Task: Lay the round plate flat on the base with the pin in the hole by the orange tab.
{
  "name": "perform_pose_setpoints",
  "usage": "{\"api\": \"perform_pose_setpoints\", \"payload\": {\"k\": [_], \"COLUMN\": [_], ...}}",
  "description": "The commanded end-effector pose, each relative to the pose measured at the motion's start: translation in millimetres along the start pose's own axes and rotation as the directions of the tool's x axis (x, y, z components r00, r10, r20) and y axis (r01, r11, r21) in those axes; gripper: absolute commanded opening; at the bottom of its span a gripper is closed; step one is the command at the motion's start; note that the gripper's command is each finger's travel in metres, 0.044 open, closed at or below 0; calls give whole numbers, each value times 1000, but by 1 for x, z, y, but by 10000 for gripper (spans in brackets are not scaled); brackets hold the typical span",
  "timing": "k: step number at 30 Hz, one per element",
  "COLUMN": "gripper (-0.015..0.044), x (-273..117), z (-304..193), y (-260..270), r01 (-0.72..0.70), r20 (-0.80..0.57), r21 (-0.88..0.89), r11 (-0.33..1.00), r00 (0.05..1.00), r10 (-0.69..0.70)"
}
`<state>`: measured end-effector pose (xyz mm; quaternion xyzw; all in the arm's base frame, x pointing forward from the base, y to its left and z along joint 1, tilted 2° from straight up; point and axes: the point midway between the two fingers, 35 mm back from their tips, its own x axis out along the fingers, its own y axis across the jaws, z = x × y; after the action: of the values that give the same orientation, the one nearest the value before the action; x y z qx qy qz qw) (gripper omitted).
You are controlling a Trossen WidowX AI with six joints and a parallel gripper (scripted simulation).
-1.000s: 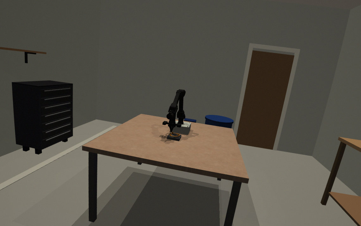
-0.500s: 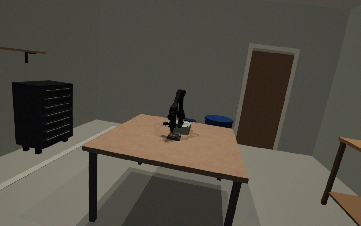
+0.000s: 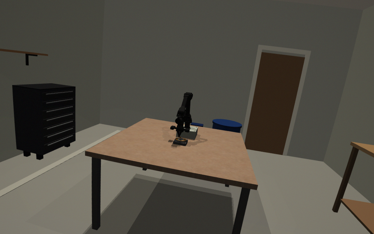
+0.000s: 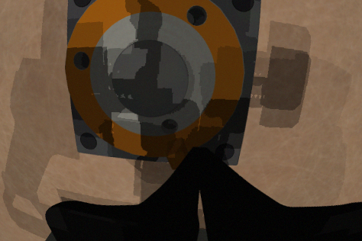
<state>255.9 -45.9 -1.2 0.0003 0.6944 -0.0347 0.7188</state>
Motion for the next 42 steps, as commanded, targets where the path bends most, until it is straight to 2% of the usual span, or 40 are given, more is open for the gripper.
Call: {"api": "perform_pose_setpoints", "payload": {"k": [1,42], "gripper": [0,0], "x": [2,0], "z": [-5,-8], "y": [6,40], "r01": [-10,-13], "r20": [-10,-10], "r21": [-4,-4], "r11": [1000,1000], "r00": [1000,1000], "r10": [10,12]}}
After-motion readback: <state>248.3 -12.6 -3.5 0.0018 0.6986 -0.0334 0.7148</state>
